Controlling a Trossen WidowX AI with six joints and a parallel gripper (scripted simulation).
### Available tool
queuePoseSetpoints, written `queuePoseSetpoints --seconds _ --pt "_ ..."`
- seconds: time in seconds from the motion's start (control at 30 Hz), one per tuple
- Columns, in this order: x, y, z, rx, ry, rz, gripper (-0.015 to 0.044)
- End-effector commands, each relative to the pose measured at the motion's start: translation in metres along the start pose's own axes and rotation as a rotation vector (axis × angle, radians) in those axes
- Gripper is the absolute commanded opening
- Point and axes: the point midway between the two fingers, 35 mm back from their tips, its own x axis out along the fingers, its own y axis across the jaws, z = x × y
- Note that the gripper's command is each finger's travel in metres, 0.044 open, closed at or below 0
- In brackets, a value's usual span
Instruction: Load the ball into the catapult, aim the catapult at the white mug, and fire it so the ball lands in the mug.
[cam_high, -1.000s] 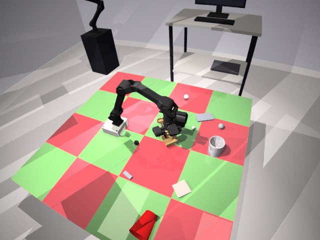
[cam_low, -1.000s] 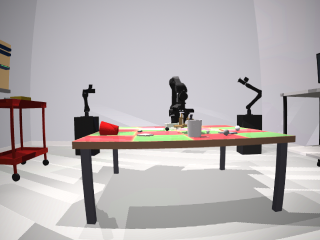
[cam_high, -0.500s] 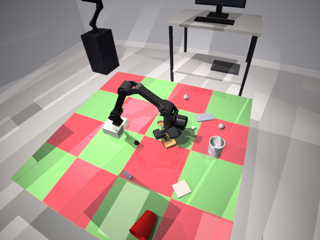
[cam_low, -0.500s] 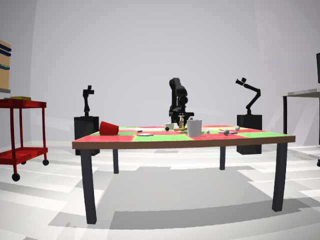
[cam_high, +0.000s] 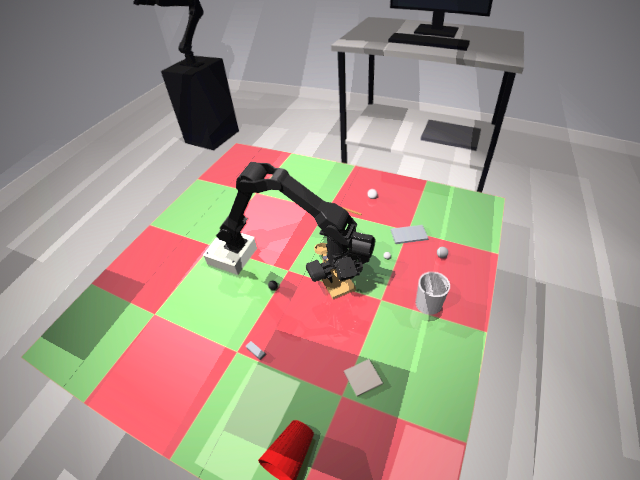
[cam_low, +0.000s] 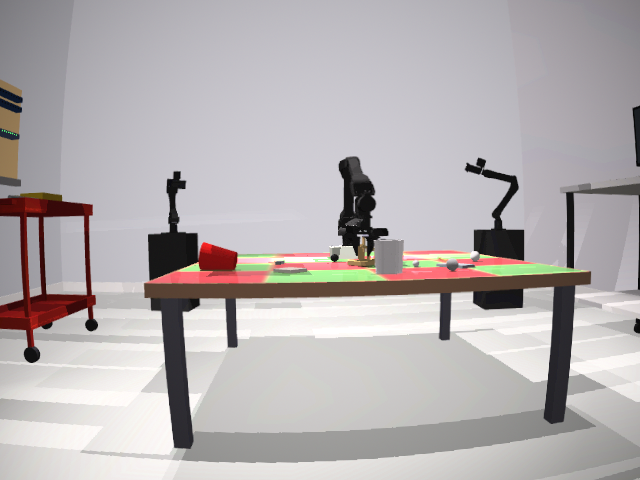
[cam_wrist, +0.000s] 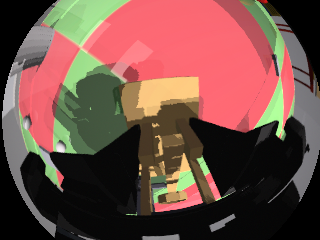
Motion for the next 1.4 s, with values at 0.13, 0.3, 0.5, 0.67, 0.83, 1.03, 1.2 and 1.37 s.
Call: queuePoseSetpoints --seconds 0.13,0.3,0.5,0.67,0.83,1.03,1.2,1.37 --pt "-0.001 0.000 0.000 0.000 -0.001 0.001 0.0184" --pt "-0.001 0.000 0.000 0.000 -0.001 0.001 0.0315" --pt "-0.042 0.003 0.003 0.000 0.000 0.000 0.0440" --pt "-0.101 -0.001 0.000 0.000 0.001 -0.001 0.0440" --pt "-0.083 0.002 0.003 -0.004 -0.005 0.005 0.0440" --pt "-0.093 -0.001 -0.001 -0.007 -0.004 0.007 0.0440" --pt "-0.049 -0.001 -0.001 -0.007 -0.004 0.007 0.0440" --pt "-0.048 -0.001 -0.001 -0.007 -0.004 0.007 0.0440"
